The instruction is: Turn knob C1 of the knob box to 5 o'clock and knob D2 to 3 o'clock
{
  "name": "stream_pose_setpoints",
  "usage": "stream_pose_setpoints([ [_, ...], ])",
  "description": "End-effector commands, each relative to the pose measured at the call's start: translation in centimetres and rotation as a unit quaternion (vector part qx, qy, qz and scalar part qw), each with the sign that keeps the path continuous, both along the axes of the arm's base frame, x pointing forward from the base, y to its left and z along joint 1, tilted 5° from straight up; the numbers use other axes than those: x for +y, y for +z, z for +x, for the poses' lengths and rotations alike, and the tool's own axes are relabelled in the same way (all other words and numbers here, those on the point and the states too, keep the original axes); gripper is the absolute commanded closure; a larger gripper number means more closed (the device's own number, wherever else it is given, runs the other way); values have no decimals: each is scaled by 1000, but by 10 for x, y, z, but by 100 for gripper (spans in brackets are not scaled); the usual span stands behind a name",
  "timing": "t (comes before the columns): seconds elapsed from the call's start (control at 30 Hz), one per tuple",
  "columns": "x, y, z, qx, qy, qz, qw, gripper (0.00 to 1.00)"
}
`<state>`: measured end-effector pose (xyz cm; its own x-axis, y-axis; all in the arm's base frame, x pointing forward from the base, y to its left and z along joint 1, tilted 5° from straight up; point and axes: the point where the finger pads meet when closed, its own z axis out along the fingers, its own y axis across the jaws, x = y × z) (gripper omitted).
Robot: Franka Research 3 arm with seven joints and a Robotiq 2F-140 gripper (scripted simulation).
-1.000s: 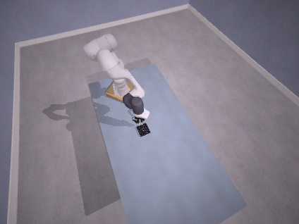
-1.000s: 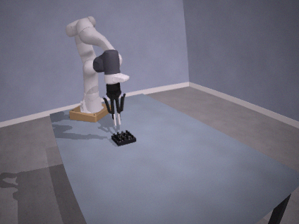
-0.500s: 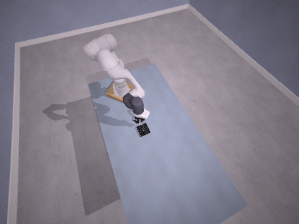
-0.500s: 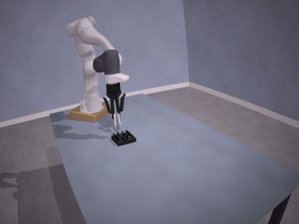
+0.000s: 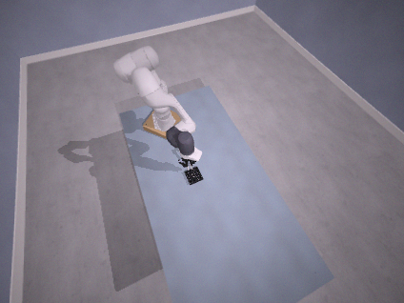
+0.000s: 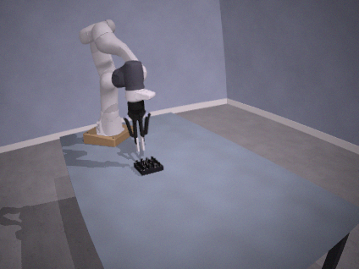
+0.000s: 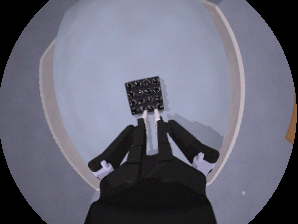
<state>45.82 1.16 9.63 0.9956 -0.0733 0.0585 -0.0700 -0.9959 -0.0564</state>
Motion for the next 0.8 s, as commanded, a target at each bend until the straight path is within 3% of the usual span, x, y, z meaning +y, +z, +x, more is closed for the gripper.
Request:
stream_pose_setpoints([
  [0.0,0,-2,1,-2,2,1,1000,88],
  [0.77,1,-29,3,-2,2,1,1000,88],
])
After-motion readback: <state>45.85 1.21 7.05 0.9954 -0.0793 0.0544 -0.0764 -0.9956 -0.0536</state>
